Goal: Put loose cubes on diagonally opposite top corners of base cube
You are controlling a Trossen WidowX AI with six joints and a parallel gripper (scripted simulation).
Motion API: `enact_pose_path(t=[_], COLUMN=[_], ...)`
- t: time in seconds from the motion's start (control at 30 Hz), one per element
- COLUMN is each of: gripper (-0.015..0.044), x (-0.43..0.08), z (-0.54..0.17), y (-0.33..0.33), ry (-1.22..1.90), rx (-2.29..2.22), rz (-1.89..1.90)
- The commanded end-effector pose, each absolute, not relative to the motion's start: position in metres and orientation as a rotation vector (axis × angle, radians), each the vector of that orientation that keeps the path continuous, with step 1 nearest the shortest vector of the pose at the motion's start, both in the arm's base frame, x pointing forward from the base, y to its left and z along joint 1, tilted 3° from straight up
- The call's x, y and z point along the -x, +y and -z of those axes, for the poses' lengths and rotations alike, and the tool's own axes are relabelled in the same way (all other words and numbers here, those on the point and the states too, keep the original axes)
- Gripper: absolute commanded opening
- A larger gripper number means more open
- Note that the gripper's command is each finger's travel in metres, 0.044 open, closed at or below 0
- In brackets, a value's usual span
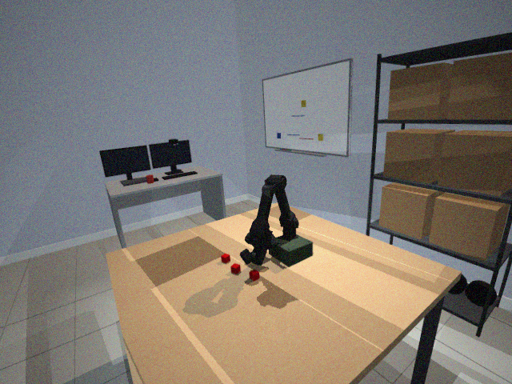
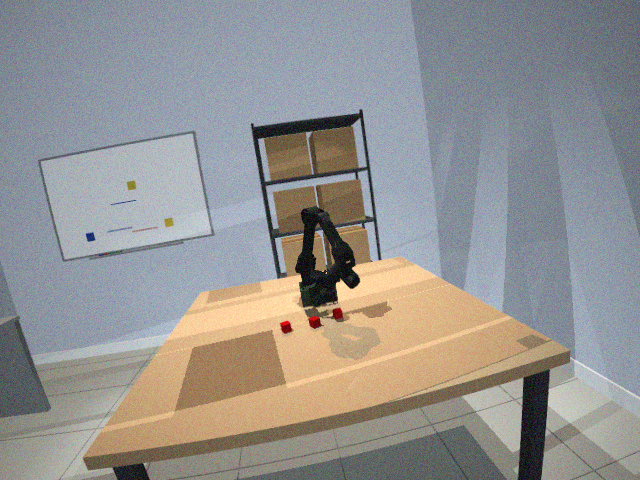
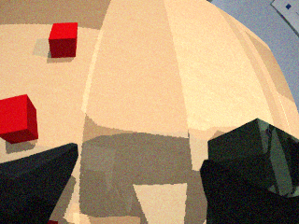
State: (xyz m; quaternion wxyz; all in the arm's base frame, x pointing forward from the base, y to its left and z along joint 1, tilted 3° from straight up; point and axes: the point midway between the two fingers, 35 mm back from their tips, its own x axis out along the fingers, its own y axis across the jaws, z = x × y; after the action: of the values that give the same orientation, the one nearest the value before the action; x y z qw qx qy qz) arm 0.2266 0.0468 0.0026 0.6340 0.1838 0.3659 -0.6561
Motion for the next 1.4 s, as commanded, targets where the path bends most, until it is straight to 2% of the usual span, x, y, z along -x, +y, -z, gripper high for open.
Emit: enact_pose_path(t=[0.0, 0.13, 0.17, 0.7, 1.03, 1.37], gripper=[0.0374, 0.0269, 0.0265, 0.0265, 0.0265, 0.0265], x=[-0.227, -0.242, -0.246, -0.313, -0.34, -0.342], z=[-0.003, -0.007, -0.009, -0.044, -0.08, -0.065], y=[0.046, 0.038, 0.035, -0.034, -0.098, -0.1], ry=[0.842, 0.95, 0.981, 1.344, 1.359, 1.358], rx=[-0.422, -0.457, -0.468, -0.744, -0.871, -0.872], rz=[1.5, 1.492, 1.486, 1.211, 0.94, 0.935])
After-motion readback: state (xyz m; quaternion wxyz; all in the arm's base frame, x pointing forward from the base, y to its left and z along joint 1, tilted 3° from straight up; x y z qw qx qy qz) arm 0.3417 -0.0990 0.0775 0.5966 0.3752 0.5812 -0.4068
